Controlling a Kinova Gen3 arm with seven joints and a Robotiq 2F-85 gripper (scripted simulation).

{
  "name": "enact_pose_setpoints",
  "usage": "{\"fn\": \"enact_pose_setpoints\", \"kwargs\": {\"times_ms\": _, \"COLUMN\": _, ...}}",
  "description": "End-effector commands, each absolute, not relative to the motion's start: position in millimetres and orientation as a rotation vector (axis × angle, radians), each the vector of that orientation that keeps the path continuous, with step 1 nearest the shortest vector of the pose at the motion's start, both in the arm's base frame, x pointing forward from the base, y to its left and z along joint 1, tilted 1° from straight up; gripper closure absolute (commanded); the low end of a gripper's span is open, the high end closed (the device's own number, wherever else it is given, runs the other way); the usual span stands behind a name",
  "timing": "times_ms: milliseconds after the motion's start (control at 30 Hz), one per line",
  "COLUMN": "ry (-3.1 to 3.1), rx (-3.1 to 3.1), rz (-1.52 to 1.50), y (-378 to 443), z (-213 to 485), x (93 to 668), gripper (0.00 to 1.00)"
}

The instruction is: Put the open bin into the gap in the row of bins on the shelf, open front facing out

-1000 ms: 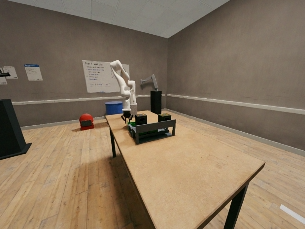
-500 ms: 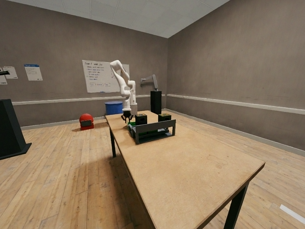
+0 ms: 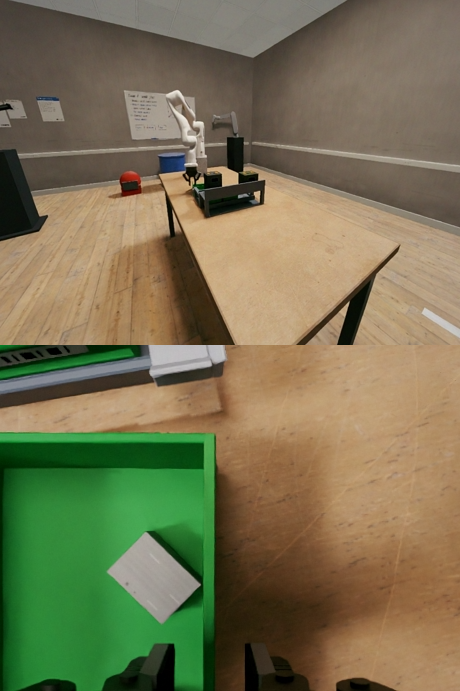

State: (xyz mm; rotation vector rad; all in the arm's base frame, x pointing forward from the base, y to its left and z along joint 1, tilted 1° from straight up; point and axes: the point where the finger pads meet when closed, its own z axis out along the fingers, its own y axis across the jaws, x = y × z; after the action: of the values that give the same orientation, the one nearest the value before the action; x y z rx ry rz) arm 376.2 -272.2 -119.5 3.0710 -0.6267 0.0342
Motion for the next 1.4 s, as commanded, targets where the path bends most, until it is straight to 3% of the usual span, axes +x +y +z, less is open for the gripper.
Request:
{"fn": "enact_pose_setpoints", "kwargs": {"times_ms": 0, "ry": -0.627, "rx": 3.070, "rz": 0.037, "y": -272.6, "z": -118.7, "x": 376.8, "gripper": 0.65}}
{"fn": "enact_pose_setpoints", "kwargs": {"times_ms": 600, "ry": -0.627, "rx": 3.070, "rz": 0.037, "y": -272.6, "z": -117.9, "x": 376.8, "gripper": 0.65}}
{"fn": "enact_pose_setpoints", "kwargs": {"times_ms": 633, "ry": -0.627, "rx": 3.070, "rz": 0.037, "y": -272.6, "z": -117.9, "x": 376.8, "gripper": 0.90}}
{"fn": "enact_pose_setpoints", "kwargs": {"times_ms": 1367, "ry": -0.626, "rx": 3.070, "rz": 0.037, "y": -272.7, "z": -117.8, "x": 376.8, "gripper": 0.90}}
